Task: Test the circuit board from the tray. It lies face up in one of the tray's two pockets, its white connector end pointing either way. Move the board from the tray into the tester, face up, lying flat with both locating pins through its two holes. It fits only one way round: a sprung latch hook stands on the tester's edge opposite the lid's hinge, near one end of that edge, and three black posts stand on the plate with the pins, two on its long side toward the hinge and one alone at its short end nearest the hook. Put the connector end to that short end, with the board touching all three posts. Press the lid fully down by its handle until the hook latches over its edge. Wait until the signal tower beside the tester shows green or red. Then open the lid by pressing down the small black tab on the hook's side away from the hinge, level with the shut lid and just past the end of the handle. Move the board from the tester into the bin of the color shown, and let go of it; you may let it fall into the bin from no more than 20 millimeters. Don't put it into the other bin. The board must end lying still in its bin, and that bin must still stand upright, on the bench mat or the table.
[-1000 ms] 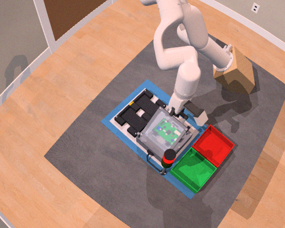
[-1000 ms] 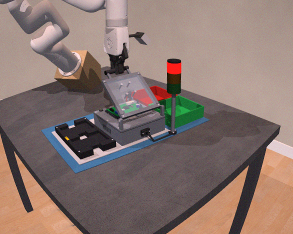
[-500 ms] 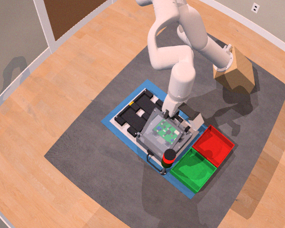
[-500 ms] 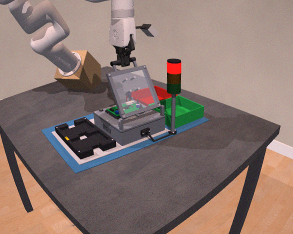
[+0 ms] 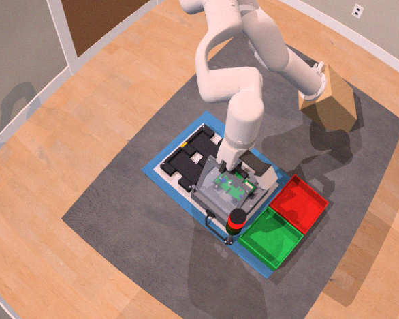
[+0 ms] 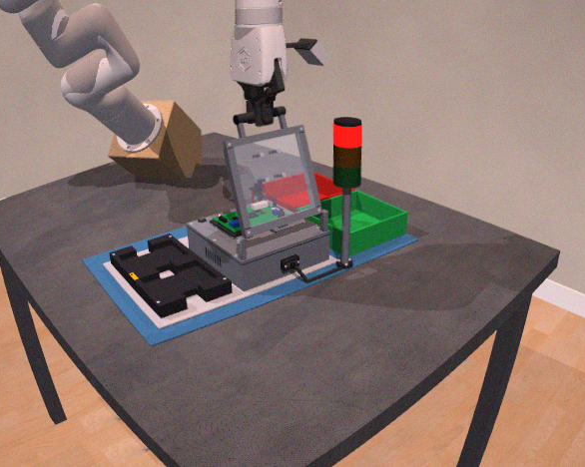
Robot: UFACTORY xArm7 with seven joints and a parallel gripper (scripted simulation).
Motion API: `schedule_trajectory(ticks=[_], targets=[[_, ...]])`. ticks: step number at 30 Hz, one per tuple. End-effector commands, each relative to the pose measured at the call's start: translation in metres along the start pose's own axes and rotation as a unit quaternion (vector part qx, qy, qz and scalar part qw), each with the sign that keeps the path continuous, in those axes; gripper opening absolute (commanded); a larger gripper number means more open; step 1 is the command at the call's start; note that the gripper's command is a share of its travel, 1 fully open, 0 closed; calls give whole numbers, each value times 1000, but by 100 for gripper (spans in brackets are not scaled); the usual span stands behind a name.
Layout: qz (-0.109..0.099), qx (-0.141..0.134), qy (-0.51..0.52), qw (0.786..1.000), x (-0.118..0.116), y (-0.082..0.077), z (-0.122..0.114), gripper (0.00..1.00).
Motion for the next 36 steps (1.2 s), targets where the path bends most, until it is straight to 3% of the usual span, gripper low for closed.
schedule_trajectory(ticks=[1,10,36], targets=[[-1,0,0,1000,15,-6,2,0],[-1,0,0,1000,40,-11,5,0],[-1,0,0,1000,79,-12,8,0]])
Point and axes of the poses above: the point where the finger pads meet when closed, its own y axis out along the fingers, its own x axis across the jaws, z = x × y, the point moved 5 cm from there along -y, back along the fingers, and after that the axes turned 5 degrees about y, right-handed, at the moved point
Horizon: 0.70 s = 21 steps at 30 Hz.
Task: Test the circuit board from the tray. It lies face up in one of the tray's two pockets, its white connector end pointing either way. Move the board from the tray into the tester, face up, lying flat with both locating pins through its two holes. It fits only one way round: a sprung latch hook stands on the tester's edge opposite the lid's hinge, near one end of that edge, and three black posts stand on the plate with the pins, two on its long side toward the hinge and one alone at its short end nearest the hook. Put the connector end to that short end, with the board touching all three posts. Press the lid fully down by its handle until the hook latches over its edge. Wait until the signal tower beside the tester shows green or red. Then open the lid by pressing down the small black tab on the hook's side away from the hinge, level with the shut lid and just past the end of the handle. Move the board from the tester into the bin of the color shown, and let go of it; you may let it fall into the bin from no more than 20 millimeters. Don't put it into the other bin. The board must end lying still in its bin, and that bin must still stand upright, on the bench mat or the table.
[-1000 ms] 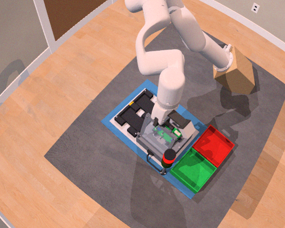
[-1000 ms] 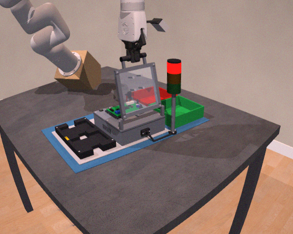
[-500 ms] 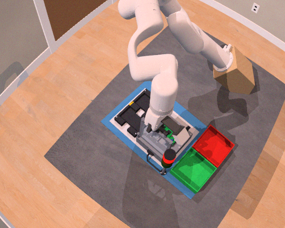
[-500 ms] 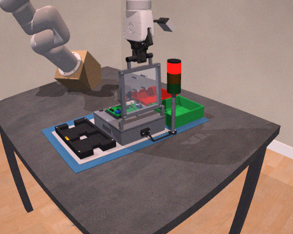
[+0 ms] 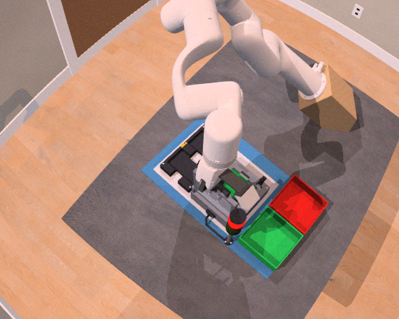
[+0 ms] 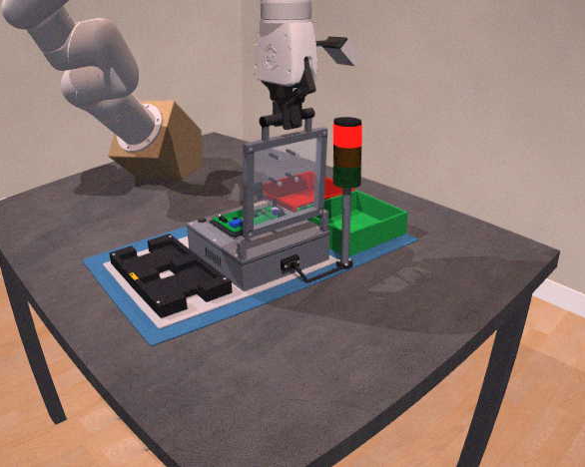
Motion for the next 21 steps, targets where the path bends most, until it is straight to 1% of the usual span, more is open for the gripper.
schedule_trajectory(ticks=[1,8,21], targets=[[0,-1,-1,1000,7,-2,2,0],[0,-1,-1,1000,14,-1,3,0],[0,-1,-1,1000,19,0,3,0]])
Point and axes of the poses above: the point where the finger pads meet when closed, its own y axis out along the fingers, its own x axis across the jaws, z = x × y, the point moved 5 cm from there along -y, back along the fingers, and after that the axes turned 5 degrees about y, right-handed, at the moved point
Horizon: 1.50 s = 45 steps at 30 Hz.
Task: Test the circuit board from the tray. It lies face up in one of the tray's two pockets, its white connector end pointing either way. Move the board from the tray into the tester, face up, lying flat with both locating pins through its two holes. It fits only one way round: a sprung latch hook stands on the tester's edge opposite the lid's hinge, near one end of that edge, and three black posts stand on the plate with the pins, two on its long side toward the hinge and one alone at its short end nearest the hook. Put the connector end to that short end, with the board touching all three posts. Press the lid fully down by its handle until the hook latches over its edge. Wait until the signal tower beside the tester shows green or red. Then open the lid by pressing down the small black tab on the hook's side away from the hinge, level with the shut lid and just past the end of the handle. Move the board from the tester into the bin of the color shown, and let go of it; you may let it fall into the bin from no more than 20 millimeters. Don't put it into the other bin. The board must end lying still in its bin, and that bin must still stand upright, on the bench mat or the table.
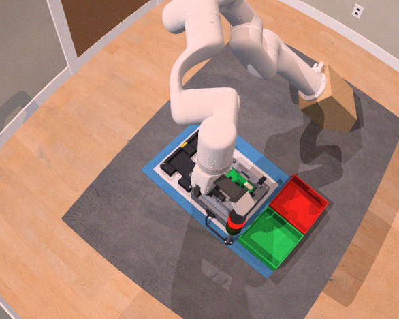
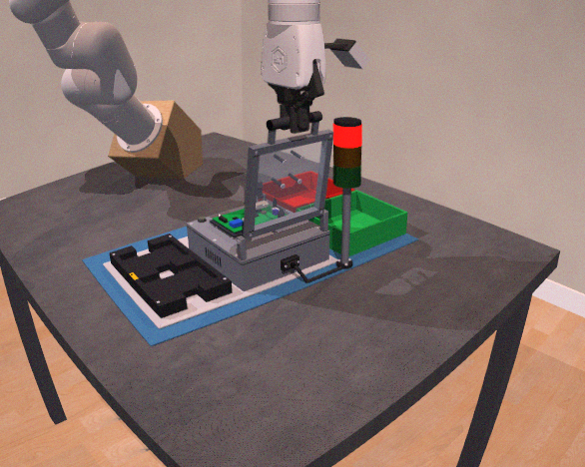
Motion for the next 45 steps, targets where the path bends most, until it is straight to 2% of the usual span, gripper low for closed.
schedule_trajectory(ticks=[1,23,24,45], targets=[[-2,1,-1,1000,2,-2,1,0],[-2,1,-1,1000,3,-2,2,0],[-2,1,-1,1000,3,-2,2,51],[-2,1,-1,1000,3,-2,2,51]])
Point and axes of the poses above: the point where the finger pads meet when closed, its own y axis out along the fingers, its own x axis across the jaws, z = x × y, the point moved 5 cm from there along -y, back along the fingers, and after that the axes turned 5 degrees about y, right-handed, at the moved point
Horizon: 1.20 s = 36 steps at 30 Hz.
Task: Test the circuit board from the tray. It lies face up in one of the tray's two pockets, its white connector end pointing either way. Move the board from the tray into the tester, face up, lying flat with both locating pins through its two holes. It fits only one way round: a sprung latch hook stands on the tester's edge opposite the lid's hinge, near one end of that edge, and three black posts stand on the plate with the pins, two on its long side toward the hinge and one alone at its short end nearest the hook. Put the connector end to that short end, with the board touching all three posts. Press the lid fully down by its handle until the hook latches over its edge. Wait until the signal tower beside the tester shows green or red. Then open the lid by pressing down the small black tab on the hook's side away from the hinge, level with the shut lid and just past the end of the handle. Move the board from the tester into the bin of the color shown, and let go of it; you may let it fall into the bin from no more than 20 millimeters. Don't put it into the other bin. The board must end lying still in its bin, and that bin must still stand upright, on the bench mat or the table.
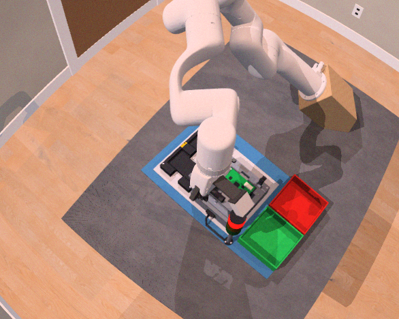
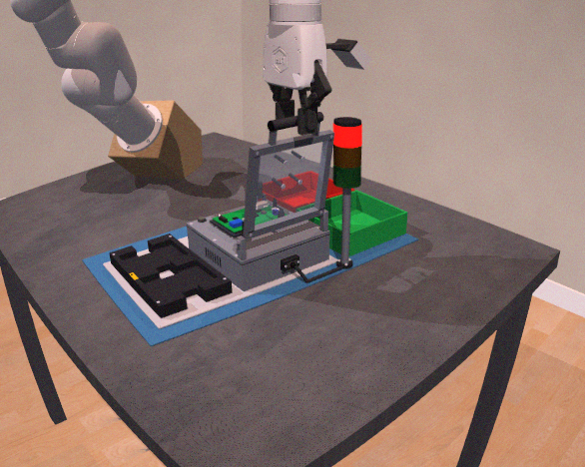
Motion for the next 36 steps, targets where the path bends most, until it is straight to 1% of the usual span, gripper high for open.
schedule_trajectory(ticks=[1,13,17,21,27,29,33,36], targets=[[-2,1,0,1000,0,-2,1,51],[-2,1,0,1000,0,-2,1,51],[-2,1,0,1000,0,-5,1,51],[-2,1,0,1000,0,-15,1,51],[-2,1,0,1000,0,-37,1,51],[-2,1,0,1000,0,-37,1,51],[-2,1,0,1000,0,-50,1,51],[-2,1,0,1000,0,-56,1,51]])
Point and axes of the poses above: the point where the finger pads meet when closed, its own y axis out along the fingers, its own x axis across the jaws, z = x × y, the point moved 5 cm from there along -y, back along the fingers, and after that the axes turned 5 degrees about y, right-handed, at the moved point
